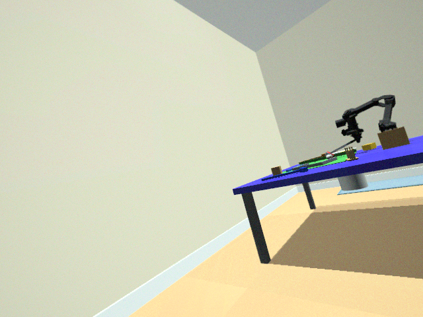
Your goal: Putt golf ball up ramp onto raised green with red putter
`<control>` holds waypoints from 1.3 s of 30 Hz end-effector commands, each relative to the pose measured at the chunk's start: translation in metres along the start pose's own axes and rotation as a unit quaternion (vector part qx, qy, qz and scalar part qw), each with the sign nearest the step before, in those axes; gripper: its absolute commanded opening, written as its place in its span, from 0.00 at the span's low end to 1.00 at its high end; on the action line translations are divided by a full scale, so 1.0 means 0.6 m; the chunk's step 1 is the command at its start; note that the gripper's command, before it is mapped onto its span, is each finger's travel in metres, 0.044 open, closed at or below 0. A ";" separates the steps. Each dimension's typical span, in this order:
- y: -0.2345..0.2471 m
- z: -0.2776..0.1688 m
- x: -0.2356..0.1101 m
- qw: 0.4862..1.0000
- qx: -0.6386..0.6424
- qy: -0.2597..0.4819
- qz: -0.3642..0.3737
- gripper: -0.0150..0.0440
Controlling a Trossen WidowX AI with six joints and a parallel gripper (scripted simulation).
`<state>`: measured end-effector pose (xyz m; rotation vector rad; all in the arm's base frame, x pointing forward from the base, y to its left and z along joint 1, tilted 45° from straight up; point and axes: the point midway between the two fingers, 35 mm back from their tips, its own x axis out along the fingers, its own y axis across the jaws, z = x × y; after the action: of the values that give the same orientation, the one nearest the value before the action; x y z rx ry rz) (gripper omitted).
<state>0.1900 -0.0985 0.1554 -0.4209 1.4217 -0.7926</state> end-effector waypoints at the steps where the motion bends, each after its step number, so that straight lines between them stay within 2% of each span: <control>1: 0.000 0.001 -0.001 1.000 0.002 0.000 0.000 0.25; 13: -0.051 0.001 0.005 1.000 0.000 -0.004 -0.003 0.25; 25: -0.043 -0.001 0.007 1.000 -0.002 0.000 -0.001 0.25; 35: 0.152 0.005 0.006 1.000 -0.001 -0.002 0.004 0.25; 39: 0.180 -0.003 0.006 1.000 0.000 -0.003 -0.001 0.25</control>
<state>0.2153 -0.0395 0.0917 -0.4230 1.4245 -0.7745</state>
